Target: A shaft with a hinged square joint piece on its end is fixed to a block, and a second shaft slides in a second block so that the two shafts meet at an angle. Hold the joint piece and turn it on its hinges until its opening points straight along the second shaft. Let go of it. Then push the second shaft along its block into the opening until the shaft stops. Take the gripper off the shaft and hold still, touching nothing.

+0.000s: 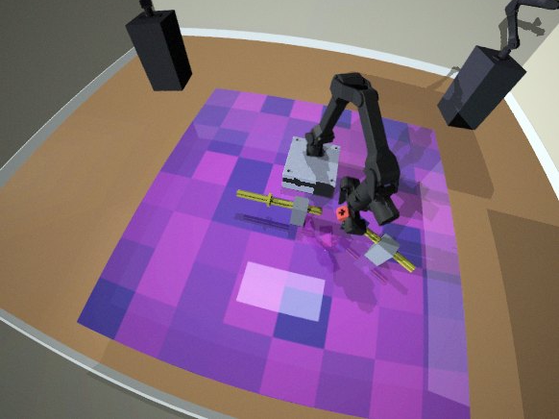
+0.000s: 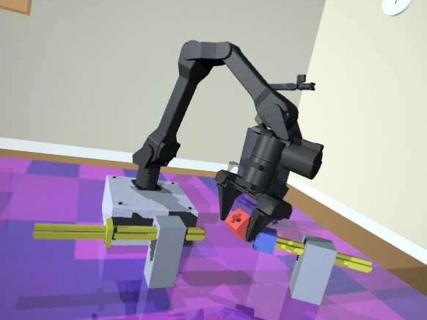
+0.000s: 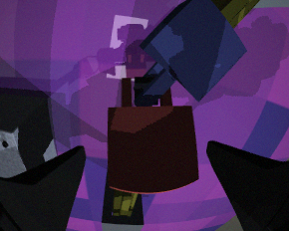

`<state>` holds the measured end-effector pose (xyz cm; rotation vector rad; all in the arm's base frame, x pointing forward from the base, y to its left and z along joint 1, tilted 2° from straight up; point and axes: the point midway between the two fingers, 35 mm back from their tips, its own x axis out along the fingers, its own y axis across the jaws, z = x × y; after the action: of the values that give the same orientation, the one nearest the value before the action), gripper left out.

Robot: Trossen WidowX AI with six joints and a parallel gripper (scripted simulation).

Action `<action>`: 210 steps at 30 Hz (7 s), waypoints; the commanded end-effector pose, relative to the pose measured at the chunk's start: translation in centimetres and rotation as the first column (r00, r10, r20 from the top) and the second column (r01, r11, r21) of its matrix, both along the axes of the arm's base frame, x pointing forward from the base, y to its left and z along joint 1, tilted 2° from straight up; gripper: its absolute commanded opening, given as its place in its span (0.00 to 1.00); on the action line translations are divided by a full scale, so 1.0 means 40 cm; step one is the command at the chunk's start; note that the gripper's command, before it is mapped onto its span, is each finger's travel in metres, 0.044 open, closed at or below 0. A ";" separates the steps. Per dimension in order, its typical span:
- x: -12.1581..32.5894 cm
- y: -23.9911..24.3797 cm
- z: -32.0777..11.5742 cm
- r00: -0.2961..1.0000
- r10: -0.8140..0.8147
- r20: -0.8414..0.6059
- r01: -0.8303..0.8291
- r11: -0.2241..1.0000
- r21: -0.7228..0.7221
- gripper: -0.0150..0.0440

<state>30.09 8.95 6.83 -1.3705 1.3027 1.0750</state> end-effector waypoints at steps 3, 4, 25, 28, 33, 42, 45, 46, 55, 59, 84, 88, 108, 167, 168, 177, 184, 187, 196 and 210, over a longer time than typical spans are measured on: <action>-0.001 -0.004 -0.028 1.000 -0.002 -0.006 0.002 1.000 0.001 1.00; -0.001 -0.005 -0.032 1.000 -0.002 -0.006 0.002 1.000 0.001 1.00; -0.001 -0.008 -0.046 1.000 -0.002 -0.006 0.002 1.000 0.001 0.56; -0.001 -0.008 -0.046 1.000 -0.002 -0.006 0.002 1.000 0.001 0.56; -0.001 -0.008 -0.046 1.000 -0.002 -0.006 0.002 1.000 0.001 0.56; -0.001 -0.008 -0.046 1.000 -0.002 -0.006 0.002 1.000 0.001 0.56; -0.001 -0.008 -0.046 1.000 -0.002 -0.006 0.002 1.000 0.001 0.56; -0.001 -0.008 -0.046 1.000 -0.002 -0.006 0.002 1.000 0.001 0.56; -0.001 -0.008 -0.046 1.000 -0.002 -0.006 0.002 1.000 0.001 0.56; -0.001 -0.008 -0.046 1.000 -0.002 -0.006 0.002 1.000 0.001 0.56; -0.001 -0.008 -0.046 1.000 -0.002 -0.006 0.002 1.000 0.001 0.56; -0.001 -0.008 -0.046 1.000 -0.002 -0.006 0.002 1.000 0.001 0.56; -0.001 -0.008 -0.046 1.000 -0.002 -0.006 0.002 1.000 0.001 0.56; -0.008 -0.034 -0.093 0.997 -0.074 -0.010 0.071 0.894 0.442 0.25; -0.008 -0.034 -0.094 0.997 -0.074 -0.010 0.071 0.892 0.446 0.25; -0.008 -0.034 -0.094 0.997 -0.074 -0.010 0.070 0.891 0.449 0.25; -0.008 -0.034 -0.095 0.997 -0.074 -0.010 0.071 0.889 0.452 0.25; -0.008 -0.033 -0.094 0.997 -0.073 -0.010 0.070 0.891 0.448 0.25; -0.008 -0.033 -0.094 0.997 -0.073 -0.010 0.070 0.891 0.448 0.34; -0.008 -0.033 -0.094 0.997 -0.073 -0.010 0.070 0.891 0.448 0.86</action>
<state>29.76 7.60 3.04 -0.9693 1.0072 1.2252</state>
